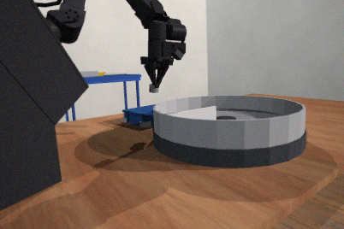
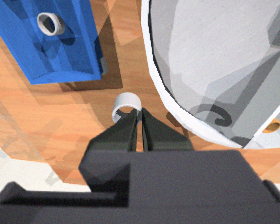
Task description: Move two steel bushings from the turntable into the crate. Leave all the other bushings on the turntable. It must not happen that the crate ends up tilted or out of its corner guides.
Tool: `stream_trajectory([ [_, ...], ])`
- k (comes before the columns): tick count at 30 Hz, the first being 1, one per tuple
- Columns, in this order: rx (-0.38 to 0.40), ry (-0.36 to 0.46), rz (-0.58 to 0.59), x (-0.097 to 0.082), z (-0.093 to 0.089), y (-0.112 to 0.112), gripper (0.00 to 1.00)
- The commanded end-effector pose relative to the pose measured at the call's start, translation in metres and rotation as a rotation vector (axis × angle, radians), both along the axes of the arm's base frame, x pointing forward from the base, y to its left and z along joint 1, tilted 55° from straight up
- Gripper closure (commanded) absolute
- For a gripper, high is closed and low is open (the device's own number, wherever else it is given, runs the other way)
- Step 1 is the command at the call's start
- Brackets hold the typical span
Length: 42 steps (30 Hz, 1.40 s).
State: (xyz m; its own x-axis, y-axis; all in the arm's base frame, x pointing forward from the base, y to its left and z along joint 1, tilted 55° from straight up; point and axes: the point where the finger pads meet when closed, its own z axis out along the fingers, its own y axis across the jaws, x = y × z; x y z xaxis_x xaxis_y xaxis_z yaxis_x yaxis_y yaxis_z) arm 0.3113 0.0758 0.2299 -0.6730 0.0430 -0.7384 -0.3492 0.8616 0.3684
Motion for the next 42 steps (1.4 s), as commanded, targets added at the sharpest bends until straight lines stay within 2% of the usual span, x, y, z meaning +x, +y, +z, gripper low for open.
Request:
stream_trajectory([
  [1,-0.006,-0.022,-0.095,-0.001,0.029,0.007,1.0],
  [3,-0.004,-0.022,-0.095,-0.003,0.035,0.018,1.0],
  [5,-0.004,-0.022,-0.095,-0.003,0.035,0.018,1.0],
  [11,0.003,-0.023,-0.095,-0.01,0.051,0.046,1.0],
  [13,-0.006,0.008,-0.095,-0.007,0.046,0.057,1.0],
  [20,-0.007,0.011,-0.095,-0.012,0.06,0.084,1.0],
  [36,-0.001,0.004,-0.095,-0.019,0.08,0.116,1.0],
  [42,-0.006,0.01,-0.095,-0.019,0.079,0.121,1.0],
])
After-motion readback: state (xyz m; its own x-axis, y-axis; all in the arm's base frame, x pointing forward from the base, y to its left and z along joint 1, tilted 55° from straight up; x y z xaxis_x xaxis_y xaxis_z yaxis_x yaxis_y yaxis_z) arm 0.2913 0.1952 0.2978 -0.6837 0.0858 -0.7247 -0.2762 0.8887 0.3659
